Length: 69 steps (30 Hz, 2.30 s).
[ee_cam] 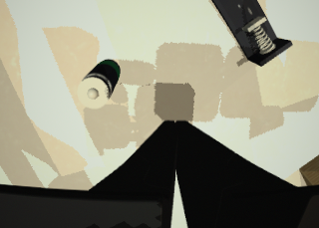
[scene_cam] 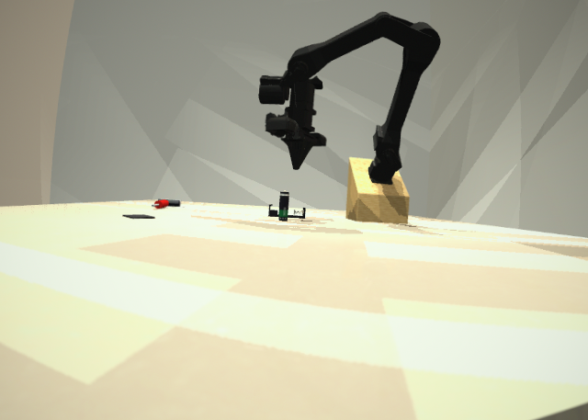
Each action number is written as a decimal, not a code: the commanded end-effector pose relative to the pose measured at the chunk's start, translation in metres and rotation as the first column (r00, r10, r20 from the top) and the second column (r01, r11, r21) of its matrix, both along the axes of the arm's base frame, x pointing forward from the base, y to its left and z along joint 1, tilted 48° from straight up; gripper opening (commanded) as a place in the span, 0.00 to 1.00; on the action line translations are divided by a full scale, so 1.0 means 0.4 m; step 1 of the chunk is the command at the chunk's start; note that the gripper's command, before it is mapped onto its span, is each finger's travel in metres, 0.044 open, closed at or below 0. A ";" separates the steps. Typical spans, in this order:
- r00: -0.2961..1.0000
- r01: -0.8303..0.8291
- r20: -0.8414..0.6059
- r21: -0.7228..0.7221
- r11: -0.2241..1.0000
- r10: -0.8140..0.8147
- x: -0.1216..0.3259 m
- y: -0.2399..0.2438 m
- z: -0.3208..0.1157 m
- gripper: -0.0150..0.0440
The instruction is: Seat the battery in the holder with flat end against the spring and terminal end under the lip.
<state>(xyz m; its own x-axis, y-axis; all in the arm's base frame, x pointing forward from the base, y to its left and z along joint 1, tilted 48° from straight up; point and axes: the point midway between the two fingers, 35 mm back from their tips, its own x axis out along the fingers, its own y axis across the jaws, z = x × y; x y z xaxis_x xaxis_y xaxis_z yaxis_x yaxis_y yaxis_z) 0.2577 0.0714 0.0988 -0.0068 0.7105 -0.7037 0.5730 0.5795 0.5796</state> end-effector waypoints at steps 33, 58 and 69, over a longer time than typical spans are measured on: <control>0.998 0.027 -0.060 0.041 0.999 -0.024 0.017 0.172 -0.105 0.25; 0.998 0.027 -0.058 0.043 0.999 -0.024 0.080 0.228 -0.045 0.25; 0.998 0.025 -0.054 0.046 0.999 -0.023 0.091 0.236 -0.031 0.25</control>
